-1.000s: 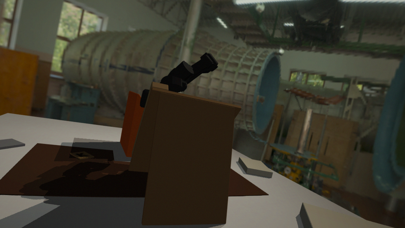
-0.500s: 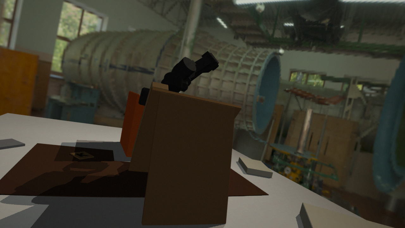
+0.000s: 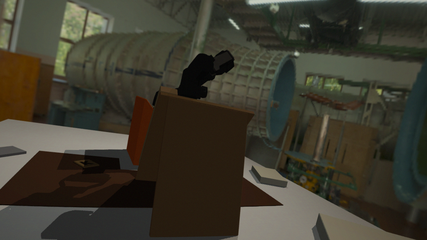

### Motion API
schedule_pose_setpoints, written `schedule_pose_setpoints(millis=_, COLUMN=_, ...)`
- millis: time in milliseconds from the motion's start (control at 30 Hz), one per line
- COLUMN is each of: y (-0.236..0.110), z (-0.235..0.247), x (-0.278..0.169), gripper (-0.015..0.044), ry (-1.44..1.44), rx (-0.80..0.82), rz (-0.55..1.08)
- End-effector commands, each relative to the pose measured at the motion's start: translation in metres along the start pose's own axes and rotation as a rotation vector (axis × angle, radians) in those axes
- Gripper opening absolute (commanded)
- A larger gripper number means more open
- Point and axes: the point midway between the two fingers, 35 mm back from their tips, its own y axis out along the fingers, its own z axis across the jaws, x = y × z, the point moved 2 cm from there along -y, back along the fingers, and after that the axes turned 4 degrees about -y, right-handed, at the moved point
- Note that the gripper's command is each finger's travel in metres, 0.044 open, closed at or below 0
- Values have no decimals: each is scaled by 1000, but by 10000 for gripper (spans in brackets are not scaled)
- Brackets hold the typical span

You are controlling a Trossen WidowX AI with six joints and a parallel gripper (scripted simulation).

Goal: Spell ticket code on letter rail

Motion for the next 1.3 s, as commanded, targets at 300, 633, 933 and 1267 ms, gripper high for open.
schedule_pose_setpoints(millis=300, y=-9, z=29, x=9, gripper=0, ry=-32, rx=104, rz=208)
schedule_pose_setpoints(millis=633, y=-8, z=28, x=10, gripper=0, ry=-32, rx=104, rz=208)
schedule_pose_setpoints(millis=933, y=-3, z=27, x=13, gripper=0, ry=-32, rx=104, rz=208)
schedule_pose_setpoints(millis=1267, y=2, z=29, x=15, gripper=0, ry=-32, rx=104, rz=208)
